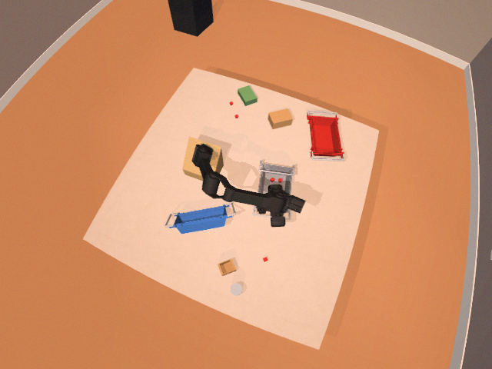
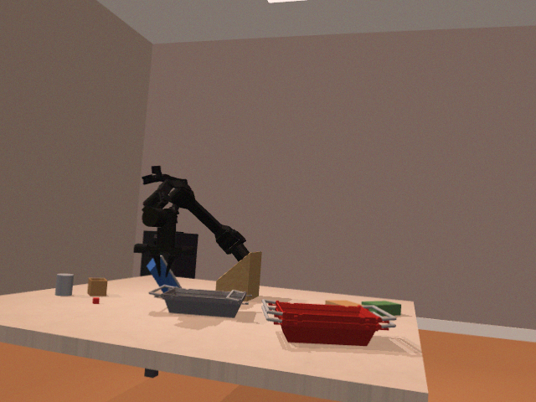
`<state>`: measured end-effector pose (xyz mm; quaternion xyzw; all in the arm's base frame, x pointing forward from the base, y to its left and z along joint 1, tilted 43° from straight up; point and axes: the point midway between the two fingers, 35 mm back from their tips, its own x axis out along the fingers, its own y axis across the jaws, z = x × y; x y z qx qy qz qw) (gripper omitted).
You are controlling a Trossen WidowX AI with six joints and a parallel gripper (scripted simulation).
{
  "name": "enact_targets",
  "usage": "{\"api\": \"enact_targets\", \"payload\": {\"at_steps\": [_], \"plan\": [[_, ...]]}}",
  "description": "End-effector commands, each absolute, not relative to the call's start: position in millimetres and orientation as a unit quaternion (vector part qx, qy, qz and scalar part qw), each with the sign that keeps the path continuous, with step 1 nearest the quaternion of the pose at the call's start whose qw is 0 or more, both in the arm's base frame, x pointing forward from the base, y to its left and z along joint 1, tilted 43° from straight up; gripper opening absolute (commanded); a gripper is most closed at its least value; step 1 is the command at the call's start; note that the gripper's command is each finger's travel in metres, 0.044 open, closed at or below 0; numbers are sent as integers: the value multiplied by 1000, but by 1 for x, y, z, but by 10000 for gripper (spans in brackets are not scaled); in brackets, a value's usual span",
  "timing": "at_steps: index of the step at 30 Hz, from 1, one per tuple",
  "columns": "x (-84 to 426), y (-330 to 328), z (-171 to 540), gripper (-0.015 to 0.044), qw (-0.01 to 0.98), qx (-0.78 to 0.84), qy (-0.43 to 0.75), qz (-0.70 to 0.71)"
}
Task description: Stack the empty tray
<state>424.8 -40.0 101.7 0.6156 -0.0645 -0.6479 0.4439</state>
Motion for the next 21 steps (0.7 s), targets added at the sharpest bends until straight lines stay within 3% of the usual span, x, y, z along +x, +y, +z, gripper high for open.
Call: {"api": "enact_targets", "payload": {"at_steps": [1,21], "plan": [[424,-57,109,83,389,652,-130,-638],[433,-97,66,83,390,651,-131,-638]]}}
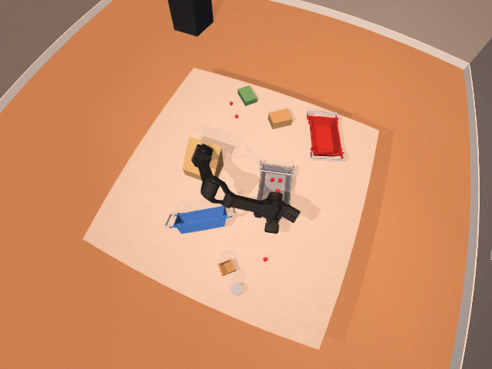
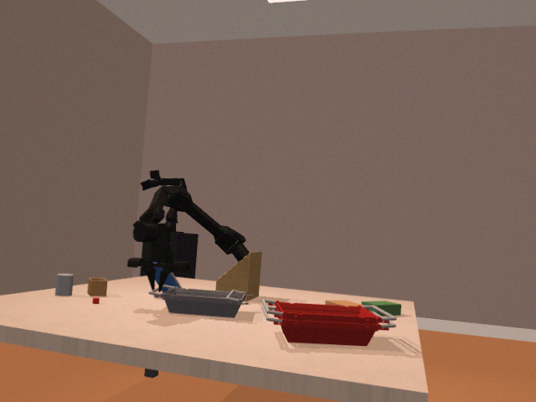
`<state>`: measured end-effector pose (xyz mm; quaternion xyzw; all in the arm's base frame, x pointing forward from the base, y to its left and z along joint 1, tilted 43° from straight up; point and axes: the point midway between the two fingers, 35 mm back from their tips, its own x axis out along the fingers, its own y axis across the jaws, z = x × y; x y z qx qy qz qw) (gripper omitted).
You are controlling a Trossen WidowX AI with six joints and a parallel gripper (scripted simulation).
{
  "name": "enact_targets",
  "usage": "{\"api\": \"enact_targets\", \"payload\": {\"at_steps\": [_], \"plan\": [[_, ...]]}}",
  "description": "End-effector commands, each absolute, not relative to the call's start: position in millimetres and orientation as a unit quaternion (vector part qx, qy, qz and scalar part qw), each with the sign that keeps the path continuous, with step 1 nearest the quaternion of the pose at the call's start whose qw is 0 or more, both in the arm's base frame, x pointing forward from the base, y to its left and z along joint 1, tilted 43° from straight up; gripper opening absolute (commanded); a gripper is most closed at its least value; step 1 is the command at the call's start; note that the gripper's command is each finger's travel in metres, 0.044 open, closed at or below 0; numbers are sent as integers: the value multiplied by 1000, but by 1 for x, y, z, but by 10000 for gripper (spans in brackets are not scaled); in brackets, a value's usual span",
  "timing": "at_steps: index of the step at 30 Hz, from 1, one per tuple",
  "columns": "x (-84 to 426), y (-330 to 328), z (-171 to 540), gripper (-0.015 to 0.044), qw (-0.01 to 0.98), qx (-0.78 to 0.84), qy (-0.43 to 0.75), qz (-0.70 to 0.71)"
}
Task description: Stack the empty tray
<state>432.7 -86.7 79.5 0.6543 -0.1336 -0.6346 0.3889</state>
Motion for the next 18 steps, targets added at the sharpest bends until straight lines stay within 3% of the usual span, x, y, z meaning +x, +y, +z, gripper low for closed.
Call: {"api": "enact_targets", "payload": {"at_steps": [1,18], "plan": [[433,-97,66,83,390,651,-131,-638],[418,-54,70,83,389,651,-130,-639]]}}
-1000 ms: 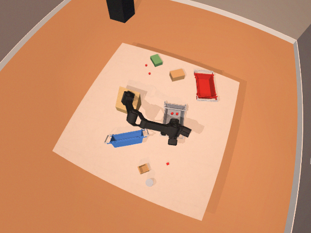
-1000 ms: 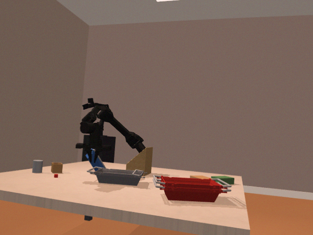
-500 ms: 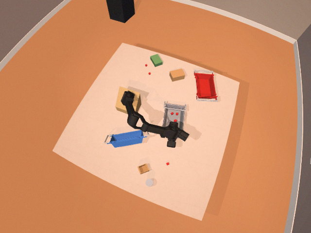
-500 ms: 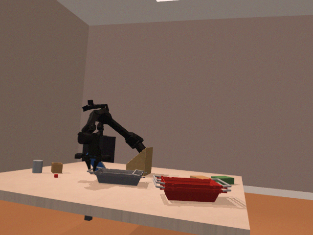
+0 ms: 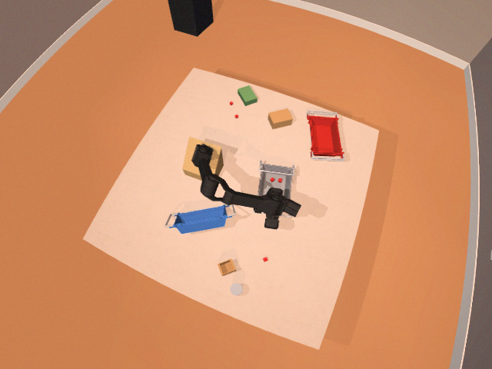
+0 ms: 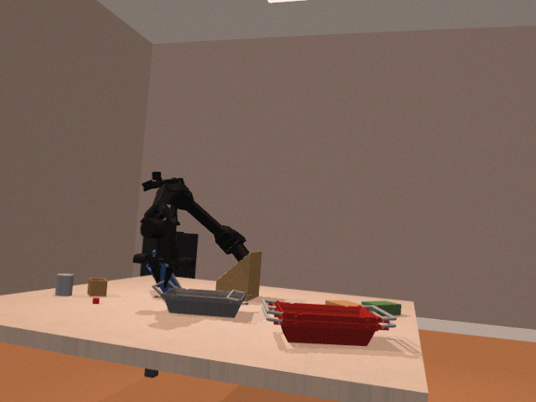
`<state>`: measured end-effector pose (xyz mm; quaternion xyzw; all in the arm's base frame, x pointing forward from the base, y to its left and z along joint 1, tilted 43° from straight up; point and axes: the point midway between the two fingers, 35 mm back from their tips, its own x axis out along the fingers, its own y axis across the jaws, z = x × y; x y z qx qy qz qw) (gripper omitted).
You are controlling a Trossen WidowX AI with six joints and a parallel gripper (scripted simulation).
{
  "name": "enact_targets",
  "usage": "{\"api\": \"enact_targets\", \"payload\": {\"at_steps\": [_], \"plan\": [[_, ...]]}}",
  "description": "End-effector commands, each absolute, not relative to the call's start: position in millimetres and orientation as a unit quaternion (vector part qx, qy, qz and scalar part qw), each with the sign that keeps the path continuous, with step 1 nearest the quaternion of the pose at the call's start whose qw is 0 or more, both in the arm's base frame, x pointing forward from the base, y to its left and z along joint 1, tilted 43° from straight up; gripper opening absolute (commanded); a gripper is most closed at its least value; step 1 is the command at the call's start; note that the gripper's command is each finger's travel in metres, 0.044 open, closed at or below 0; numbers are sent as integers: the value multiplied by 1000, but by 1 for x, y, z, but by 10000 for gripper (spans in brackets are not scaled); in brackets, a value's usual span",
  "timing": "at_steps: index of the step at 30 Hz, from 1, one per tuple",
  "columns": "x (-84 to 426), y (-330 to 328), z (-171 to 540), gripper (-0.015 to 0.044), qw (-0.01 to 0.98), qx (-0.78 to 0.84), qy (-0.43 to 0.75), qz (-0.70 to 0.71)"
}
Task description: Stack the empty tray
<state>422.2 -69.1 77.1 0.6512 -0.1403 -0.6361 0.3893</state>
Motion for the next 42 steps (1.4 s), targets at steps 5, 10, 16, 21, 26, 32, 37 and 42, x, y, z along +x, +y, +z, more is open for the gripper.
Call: {"api": "enact_targets", "payload": {"at_steps": [5,10,16,21,26,32,37,42], "plan": [[414,-47,64,83,389,651,-130,-639],[411,-41,55,83,388,651,-129,-639],[406,-37,33,83,388,651,-129,-639],[406,-35,27,83,388,651,-129,-639],[403,-18,52,83,388,651,-128,-639],[402,-14,55,83,389,650,-125,-641],[402,-14,55,83,389,650,-125,-641],[402,-14,55,83,389,650,-125,-641]]}}
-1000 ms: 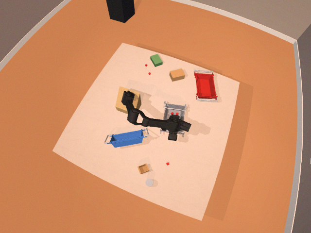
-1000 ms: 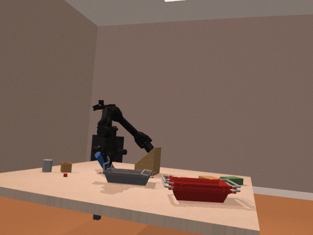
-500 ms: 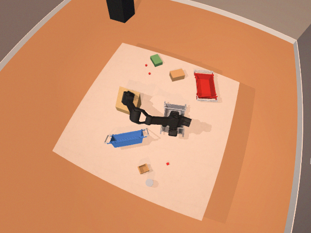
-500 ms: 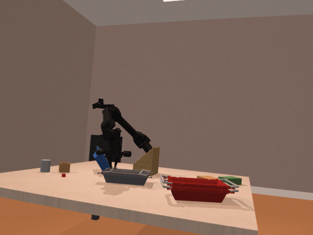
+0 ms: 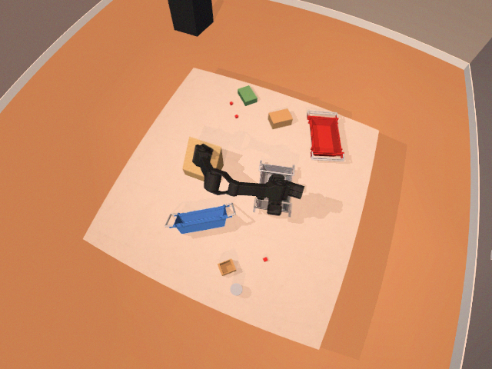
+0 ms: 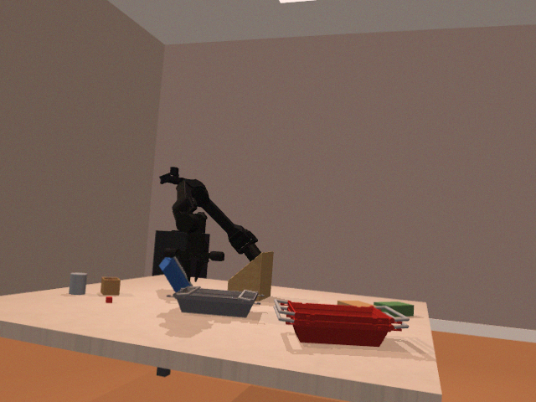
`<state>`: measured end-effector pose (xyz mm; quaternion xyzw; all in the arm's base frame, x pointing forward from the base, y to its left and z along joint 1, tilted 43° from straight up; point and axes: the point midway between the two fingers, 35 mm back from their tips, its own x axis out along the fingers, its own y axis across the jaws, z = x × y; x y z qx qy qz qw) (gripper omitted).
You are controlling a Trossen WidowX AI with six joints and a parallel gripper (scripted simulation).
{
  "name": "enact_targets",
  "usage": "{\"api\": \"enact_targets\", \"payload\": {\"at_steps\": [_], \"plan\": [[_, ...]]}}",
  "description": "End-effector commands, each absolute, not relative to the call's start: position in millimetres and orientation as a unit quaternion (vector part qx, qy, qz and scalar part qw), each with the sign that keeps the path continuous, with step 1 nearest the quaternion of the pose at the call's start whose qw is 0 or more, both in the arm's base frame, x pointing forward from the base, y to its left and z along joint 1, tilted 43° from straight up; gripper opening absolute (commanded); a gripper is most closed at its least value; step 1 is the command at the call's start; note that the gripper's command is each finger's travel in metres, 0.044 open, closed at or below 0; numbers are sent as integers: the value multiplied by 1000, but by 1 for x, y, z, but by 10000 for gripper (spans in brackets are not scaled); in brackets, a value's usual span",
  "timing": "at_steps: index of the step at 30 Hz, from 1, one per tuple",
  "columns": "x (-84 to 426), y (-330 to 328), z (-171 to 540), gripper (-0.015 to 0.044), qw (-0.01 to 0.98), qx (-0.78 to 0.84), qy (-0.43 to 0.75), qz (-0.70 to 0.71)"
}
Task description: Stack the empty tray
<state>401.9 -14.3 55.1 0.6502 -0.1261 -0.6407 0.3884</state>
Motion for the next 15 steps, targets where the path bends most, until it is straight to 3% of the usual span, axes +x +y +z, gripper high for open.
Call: {"api": "enact_targets", "payload": {"at_steps": [1,10,13,15], "plan": [[402,-14,55,83,389,650,-125,-641],[402,-14,55,83,389,650,-125,-641],[402,-14,55,4,389,650,-125,-641],[402,-14,55,0,389,650,-125,-641]]}}
